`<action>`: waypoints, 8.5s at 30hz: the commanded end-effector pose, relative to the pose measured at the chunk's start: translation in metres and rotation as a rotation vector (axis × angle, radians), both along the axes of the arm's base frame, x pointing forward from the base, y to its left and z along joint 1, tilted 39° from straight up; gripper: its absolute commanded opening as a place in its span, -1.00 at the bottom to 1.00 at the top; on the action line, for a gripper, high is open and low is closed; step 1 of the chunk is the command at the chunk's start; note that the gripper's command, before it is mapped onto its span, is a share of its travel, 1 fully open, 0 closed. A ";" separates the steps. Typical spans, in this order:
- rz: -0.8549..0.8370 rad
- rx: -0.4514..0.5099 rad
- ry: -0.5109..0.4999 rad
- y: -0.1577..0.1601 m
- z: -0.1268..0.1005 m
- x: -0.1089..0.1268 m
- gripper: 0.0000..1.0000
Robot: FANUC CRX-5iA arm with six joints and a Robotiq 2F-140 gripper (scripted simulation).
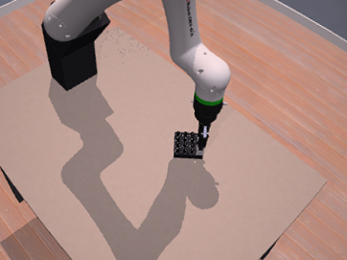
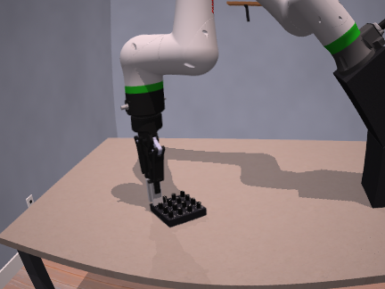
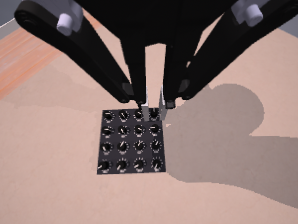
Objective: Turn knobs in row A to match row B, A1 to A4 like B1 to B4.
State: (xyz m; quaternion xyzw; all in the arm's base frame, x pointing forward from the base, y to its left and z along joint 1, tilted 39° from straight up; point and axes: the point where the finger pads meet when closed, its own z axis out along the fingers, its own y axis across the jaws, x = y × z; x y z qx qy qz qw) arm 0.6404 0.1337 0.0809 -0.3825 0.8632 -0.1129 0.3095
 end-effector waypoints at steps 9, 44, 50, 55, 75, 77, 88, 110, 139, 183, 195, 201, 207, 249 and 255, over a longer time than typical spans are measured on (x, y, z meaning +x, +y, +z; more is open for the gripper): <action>0.000 0.000 -0.001 0.000 0.000 0.000 -0.77; 0.000 0.000 -0.001 0.000 0.000 0.000 -0.90; 0.000 0.000 -0.001 0.000 0.000 0.000 -0.90; 0.000 0.000 -0.001 0.000 0.000 0.000 -0.90; 0.003 -0.002 -0.001 0.000 0.000 0.000 -0.90; 0.006 -0.005 -0.001 0.000 0.000 0.000 -0.90; 0.043 -0.034 -0.003 0.000 0.000 0.000 -0.90; 0.286 -0.227 -0.016 0.000 0.000 0.000 -0.90; 0.792 -0.628 -0.043 0.000 0.000 0.000 -0.90; 1.228 -0.974 -0.066 0.000 0.000 0.000 -0.90; 1.229 -0.975 -0.066 0.000 0.000 0.000 -0.90; 1.229 -0.975 -0.066 0.000 0.000 0.000 -0.77; 1.229 -0.975 -0.066 0.000 0.000 0.000 -0.77; 1.229 -0.975 -0.066 -0.002 0.030 -0.023 -0.77; 1.229 -0.975 -0.066 -0.002 0.030 -0.023 -0.77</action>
